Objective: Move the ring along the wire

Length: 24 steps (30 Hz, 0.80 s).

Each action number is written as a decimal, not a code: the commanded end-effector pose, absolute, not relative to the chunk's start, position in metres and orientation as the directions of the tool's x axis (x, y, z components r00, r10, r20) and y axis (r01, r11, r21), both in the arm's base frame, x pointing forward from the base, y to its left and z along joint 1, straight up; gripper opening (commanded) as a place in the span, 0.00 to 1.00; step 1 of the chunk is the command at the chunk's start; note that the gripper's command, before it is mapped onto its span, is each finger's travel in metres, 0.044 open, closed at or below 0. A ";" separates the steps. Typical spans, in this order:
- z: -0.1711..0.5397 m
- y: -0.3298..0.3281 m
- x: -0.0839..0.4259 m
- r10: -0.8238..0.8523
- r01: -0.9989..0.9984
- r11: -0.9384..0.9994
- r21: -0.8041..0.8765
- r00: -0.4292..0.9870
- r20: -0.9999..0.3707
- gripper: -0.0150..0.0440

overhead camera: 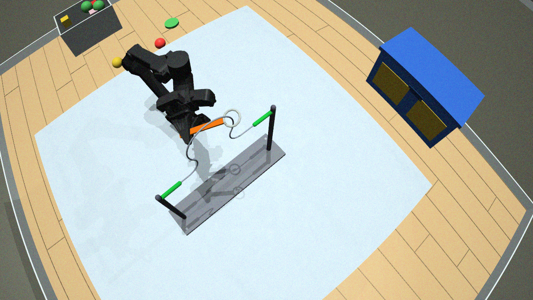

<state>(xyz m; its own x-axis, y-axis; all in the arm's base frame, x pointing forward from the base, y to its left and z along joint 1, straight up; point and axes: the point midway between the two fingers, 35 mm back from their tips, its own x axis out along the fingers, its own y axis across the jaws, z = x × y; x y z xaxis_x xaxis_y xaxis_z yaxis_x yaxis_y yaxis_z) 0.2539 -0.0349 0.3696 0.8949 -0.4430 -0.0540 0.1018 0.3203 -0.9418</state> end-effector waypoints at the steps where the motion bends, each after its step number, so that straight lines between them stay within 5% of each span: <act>1: 0.371 -0.037 0.252 -0.450 0.109 0.260 -0.959 0.893 -0.020 0.00; 24: 0.382 -0.039 0.252 -0.434 0.130 -0.070 -0.989 0.889 0.147 0.00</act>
<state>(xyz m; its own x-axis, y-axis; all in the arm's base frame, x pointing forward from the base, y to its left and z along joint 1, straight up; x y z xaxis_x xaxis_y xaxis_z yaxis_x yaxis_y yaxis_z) 0.2536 -0.0381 0.3810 0.8908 -0.4380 0.1211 0.1244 -0.0214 -0.9920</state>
